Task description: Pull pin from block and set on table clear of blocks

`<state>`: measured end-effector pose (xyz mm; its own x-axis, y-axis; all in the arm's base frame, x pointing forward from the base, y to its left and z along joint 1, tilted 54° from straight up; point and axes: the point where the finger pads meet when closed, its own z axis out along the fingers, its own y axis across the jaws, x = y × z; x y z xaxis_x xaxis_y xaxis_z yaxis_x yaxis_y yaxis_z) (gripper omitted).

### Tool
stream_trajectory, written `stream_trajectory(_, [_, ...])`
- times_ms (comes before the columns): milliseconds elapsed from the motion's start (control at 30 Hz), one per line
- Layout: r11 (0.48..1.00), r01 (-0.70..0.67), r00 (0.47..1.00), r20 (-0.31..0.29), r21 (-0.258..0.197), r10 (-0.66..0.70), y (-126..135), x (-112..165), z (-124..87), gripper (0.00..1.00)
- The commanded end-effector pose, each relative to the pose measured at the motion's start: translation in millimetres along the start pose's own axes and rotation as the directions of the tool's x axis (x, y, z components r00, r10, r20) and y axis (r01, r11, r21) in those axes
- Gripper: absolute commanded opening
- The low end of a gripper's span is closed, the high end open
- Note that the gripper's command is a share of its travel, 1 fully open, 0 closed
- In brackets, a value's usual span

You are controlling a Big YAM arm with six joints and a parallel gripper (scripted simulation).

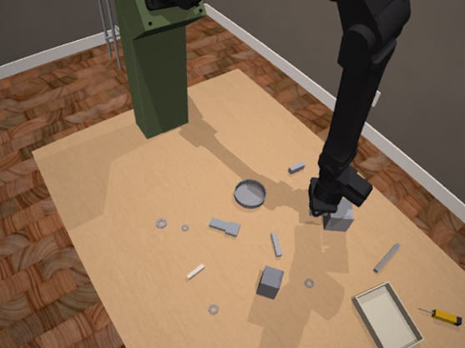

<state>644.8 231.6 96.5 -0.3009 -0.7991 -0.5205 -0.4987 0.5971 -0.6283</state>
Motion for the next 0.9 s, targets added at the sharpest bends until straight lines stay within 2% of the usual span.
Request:
stream_trajectory(0, [1.000,0.005,0.999,-0.036,0.004,-0.004,-6,24,5,0.00])
stream_trajectory(867, [1.000,0.004,0.996,-0.086,-0.001,-0.004,-6,47,6,0.00])
